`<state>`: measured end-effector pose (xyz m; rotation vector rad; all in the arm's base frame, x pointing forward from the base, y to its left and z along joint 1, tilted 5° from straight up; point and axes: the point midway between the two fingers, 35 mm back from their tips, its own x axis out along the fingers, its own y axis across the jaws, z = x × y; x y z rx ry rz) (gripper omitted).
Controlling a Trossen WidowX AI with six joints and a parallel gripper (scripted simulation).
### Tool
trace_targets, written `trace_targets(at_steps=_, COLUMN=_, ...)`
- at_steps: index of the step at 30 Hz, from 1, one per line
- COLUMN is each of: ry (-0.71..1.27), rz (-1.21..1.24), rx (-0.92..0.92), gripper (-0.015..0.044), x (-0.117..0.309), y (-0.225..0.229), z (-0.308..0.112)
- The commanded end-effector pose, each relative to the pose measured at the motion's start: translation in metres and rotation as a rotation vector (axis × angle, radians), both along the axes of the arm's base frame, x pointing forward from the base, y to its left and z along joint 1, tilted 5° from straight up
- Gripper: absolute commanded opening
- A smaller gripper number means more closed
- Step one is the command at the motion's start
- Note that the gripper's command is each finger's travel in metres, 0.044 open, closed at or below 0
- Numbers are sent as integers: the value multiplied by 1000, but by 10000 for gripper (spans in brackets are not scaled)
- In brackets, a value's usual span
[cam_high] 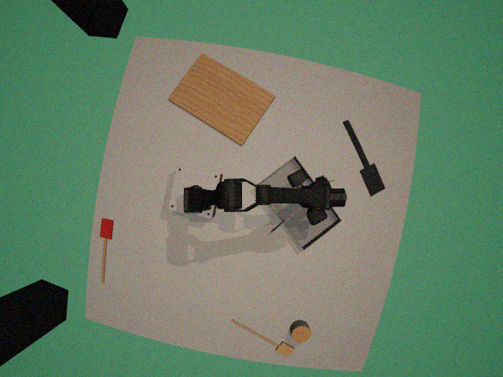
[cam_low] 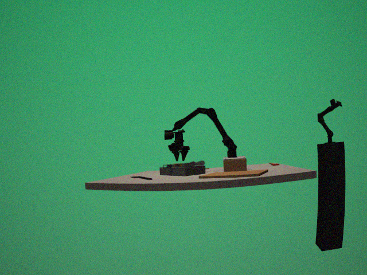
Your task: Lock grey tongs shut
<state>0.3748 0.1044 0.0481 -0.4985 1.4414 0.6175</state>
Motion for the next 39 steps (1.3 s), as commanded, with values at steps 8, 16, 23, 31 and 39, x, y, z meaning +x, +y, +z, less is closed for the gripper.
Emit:
trace_targets(at_steps=8, ry=4, rz=-5, rx=-1, gripper=440, x=0, y=2, z=-19)
trace_targets(at_steps=16, ry=4, rz=-5, rx=-1, gripper=440, x=0, y=3, z=-32)
trace_targets(at_steps=23, ry=4, rz=-5, rx=0, gripper=440, x=0, y=4, z=-44)
trace_targets(at_steps=31, ry=4, rz=-5, rx=0, gripper=440, x=-1, y=4, z=-57)
trace_targets(at_steps=39, ry=4, rz=-5, rx=0, gripper=440, x=-2, y=5, z=-70)
